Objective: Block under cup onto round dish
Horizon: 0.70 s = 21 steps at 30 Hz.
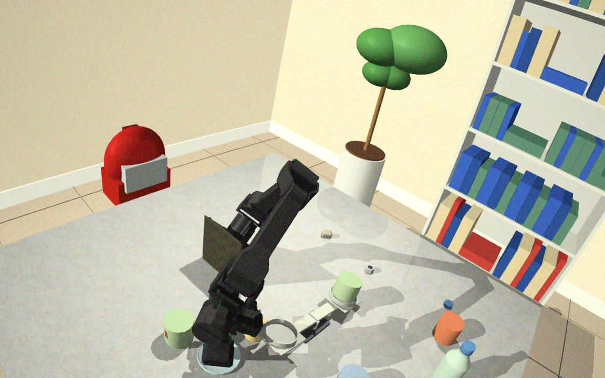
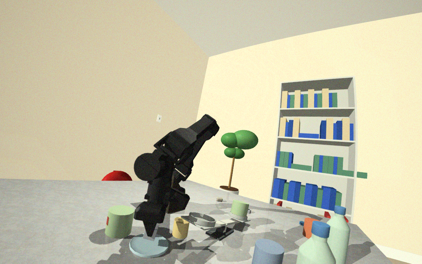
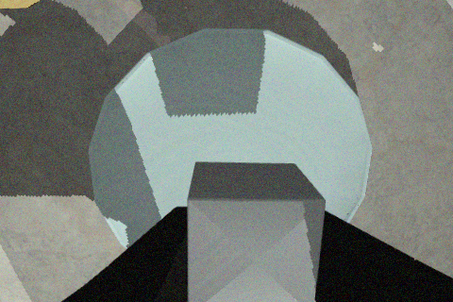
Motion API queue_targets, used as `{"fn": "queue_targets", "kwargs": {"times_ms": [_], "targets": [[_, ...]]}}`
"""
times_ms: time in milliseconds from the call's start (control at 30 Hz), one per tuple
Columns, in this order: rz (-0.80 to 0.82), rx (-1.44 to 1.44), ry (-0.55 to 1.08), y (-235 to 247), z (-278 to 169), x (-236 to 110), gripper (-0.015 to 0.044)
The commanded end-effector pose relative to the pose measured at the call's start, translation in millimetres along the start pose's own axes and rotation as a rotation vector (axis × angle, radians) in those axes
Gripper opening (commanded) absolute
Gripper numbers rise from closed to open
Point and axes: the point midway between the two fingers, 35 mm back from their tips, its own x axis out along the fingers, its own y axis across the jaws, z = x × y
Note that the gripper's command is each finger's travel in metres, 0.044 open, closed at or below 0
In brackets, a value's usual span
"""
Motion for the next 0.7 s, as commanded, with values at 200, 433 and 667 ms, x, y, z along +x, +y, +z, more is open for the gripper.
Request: {"fn": "queue_targets", "kwargs": {"times_ms": [200, 433, 667], "targets": [[0.004, 0.006, -0.005, 2, 0, 14, 0.0000], [0.005, 0.006, -0.005, 2, 0, 23, 0.0000], [-0.008, -0.005, 0.000, -2, 1, 16, 0.0157]]}}
